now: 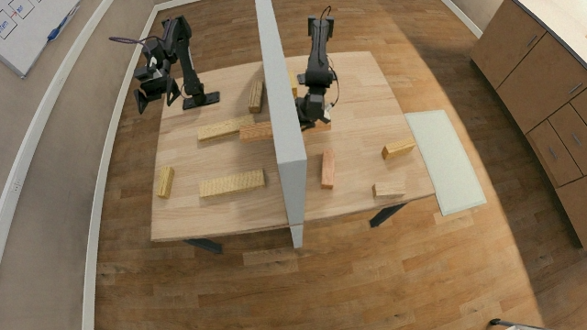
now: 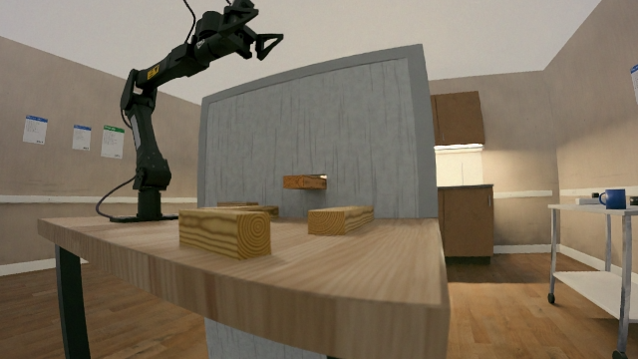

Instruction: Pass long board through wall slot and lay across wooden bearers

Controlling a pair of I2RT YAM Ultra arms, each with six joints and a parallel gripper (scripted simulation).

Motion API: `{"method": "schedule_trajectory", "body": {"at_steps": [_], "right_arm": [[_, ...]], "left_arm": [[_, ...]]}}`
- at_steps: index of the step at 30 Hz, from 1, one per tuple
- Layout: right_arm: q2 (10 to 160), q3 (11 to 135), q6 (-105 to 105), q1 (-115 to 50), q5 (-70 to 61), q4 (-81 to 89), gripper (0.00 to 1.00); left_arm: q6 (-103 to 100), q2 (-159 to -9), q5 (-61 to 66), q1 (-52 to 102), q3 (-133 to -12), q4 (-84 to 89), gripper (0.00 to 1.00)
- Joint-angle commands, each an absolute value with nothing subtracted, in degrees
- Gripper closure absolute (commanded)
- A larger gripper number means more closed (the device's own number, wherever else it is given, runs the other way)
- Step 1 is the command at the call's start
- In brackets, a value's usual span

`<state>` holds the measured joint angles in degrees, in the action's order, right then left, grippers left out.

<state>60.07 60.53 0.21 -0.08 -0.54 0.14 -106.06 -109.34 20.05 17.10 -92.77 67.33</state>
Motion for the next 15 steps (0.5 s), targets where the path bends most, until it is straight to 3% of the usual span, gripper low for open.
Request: {"method": "schedule_trajectory", "body": {"at_steps": [1, 9, 15], "right_arm": [[58.9, 63.0, -0.1, 0.1, 0.0, 0.6, 0.0], [58.9, 63.0, -0.1, 0.1, 0.0, 0.6, 0.0], [58.9, 63.0, -0.1, 0.1, 0.0, 0.6, 0.0]], "left_arm": [[-104.4, -107.3, 20.8, 15.7, -97.6, 73.2, 0.22], [-102.5, -109.5, 20.6, 13.8, -105.4, 81.4, 0.22], [-103.9, -107.1, 19.8, 15.0, -100.8, 78.4, 0.22]]}}
